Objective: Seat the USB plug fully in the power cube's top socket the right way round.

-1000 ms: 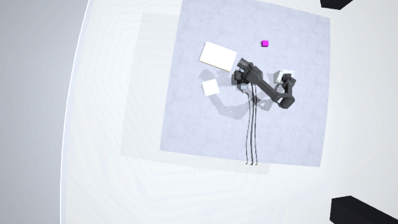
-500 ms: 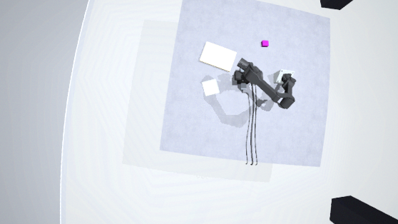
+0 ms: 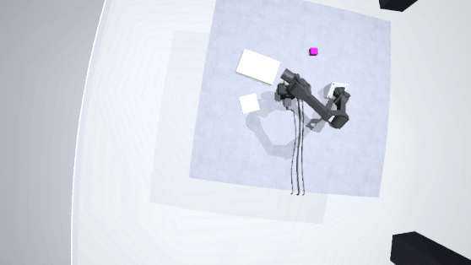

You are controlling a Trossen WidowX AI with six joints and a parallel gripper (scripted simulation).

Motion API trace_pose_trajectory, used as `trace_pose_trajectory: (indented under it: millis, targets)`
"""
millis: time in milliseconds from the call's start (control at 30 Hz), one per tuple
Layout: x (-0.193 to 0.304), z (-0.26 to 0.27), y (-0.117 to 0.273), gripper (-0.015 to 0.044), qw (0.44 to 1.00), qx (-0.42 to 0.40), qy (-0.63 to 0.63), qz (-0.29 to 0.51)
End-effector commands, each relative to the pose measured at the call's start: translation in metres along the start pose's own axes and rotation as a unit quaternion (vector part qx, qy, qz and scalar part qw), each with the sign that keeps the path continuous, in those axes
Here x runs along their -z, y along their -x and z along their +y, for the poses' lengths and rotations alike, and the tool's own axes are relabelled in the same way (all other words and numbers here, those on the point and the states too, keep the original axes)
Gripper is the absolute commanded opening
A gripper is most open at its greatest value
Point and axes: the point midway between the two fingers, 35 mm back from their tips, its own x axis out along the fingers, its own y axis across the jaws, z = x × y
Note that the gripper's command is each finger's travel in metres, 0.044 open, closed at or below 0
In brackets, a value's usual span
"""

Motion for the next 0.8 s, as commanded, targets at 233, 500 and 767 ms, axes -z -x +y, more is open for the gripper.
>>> trace_pose_trajectory:
  millis: [233, 500, 767]
  targets:
    - [0.0000, 0.0001, 0.0000, 0.0026, 1.000, 0.000, 0.000, 0.000]
    - [0.0000, 0.0001, 0.0000, 0.0095, 1.000, 0.000, 0.000, 0.000]
    - [0.0000, 0.0001, 0.0000, 0.0095, 1.000, 0.000, 0.000, 0.000]
